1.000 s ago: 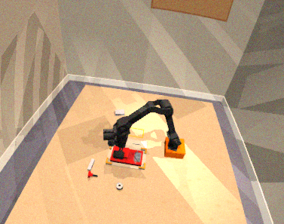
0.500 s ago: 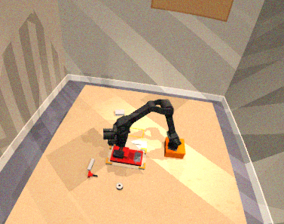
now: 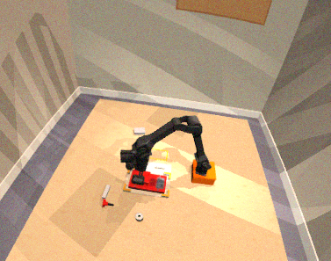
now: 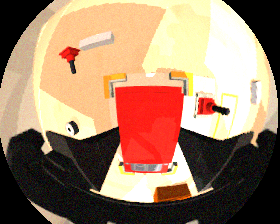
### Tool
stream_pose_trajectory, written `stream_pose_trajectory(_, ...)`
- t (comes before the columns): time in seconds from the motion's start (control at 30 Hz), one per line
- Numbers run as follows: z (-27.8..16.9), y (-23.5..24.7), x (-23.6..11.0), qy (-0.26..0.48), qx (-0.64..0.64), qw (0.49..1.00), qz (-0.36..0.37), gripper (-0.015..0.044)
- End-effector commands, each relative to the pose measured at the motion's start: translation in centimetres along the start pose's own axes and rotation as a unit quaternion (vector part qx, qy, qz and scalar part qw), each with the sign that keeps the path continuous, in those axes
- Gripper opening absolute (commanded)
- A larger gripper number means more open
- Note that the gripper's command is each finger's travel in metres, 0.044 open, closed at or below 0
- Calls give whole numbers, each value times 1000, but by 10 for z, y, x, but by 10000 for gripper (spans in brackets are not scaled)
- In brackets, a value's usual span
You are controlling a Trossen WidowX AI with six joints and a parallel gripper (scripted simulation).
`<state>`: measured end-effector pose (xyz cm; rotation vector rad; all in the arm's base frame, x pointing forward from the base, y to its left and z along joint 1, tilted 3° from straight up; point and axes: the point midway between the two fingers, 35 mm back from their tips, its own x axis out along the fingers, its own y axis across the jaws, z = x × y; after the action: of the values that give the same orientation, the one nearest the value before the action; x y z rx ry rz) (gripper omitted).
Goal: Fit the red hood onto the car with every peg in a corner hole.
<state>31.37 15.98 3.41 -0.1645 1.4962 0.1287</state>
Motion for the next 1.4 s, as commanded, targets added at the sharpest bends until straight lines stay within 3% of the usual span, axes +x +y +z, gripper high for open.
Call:
stream_pose_trajectory(0.0,0,0,2,0,0,1000,-1,0)
stream_pose_trajectory(0.97,0,0,11,-1,0,1000,0,0)
stream_pose_trajectory(1.37,0,0,12,0,1,1000,0,315)
